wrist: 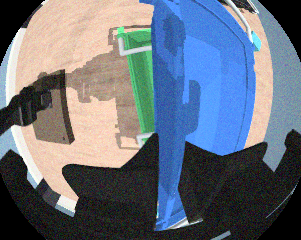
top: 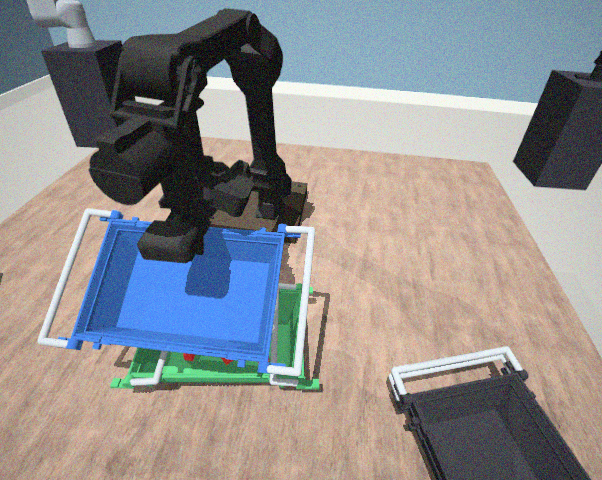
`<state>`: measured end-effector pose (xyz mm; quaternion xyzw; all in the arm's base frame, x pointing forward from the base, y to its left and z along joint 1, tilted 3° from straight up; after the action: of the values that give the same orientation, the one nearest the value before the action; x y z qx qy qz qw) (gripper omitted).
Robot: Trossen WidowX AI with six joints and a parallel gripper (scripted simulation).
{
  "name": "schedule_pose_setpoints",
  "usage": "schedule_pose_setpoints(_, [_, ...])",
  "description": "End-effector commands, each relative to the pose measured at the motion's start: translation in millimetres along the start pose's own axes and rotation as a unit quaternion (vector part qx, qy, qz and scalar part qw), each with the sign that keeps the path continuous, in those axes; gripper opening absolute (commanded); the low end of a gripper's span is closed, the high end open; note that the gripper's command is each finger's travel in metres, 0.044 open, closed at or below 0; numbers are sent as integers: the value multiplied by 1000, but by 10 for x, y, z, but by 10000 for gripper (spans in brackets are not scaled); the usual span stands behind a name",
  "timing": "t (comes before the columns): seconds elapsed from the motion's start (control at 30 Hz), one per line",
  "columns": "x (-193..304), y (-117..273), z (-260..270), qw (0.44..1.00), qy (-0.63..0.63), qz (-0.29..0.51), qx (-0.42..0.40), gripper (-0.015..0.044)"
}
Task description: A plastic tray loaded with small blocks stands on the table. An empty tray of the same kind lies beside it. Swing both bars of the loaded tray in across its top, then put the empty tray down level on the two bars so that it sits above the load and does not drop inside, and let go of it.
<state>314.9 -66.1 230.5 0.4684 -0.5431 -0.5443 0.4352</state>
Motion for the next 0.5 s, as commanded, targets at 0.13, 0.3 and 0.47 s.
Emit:
schedule_pose_setpoints(0.13, [-289,82,25,998,63,0,16,0])
schedule_pose_setpoints(0.3, [-295,82,26,998,64,0,16,0])
schedule_pose_setpoints(0.47, [-295,82,26,998,64,0,16,0])
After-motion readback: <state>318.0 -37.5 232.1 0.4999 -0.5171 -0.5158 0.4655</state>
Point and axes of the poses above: the point midway between the two fingers, 35 mm back from their tips, its own y axis back along the fingers, its own z axis across the jaws, x = y × z, the point moved 3 cm from there along y, back along the fingers, and after that the axes turned 8 degrees about -y, right-handed, at the moved point
